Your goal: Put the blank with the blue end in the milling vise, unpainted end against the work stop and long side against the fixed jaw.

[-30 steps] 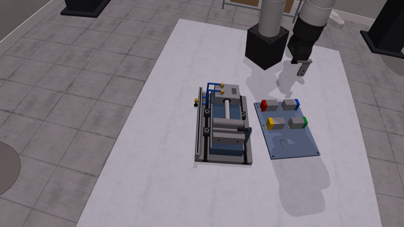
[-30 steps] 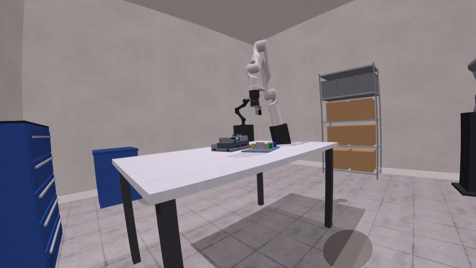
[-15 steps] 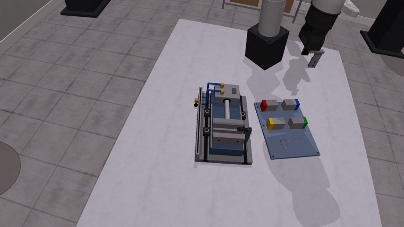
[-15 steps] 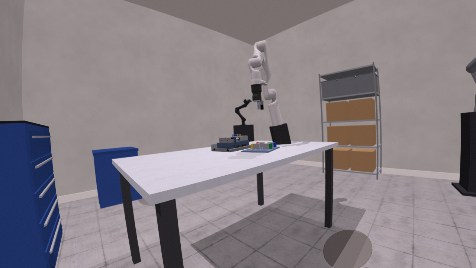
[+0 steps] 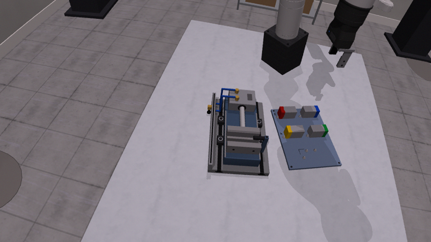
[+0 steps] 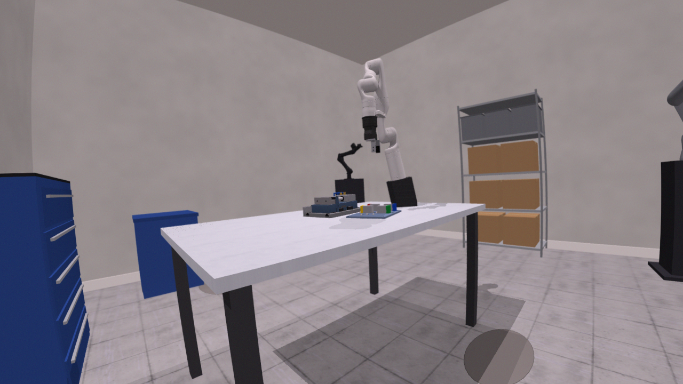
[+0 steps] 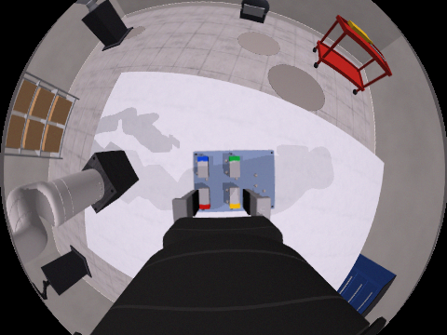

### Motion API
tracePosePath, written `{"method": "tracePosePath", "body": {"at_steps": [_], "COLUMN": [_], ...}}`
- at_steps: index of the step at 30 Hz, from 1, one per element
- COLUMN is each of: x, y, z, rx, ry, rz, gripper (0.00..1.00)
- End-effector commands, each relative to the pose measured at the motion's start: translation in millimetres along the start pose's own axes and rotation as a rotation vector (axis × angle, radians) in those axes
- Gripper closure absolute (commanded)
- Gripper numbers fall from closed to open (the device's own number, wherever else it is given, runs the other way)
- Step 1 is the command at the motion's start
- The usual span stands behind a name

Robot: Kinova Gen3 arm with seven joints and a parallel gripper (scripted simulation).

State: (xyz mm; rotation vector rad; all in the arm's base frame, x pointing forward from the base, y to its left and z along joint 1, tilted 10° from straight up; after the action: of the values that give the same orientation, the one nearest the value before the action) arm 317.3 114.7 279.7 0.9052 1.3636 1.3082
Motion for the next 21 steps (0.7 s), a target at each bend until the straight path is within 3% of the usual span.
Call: {"method": "tracePosePath", "body": {"at_steps": [1, 21], "x": [7.5, 3.9], "y": [9.7, 4.4], "z": [2.8, 2.8], "rx": [-0.013, -0.012], "ry": [0.012, 0.004], "rz": [0.003, 0.004], "gripper": [0.0, 0.0]}}
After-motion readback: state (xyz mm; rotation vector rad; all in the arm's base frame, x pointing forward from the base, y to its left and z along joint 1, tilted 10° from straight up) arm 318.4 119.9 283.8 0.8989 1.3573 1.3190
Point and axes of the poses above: the point where the finger pads meet when closed, its own y axis back along the fingers, its own z axis across the jaws, x = y × z, the point moved 9 cm from there along y, back along the fingers, and after that the axes turned 1 degree about y, right-handed, at the moved point
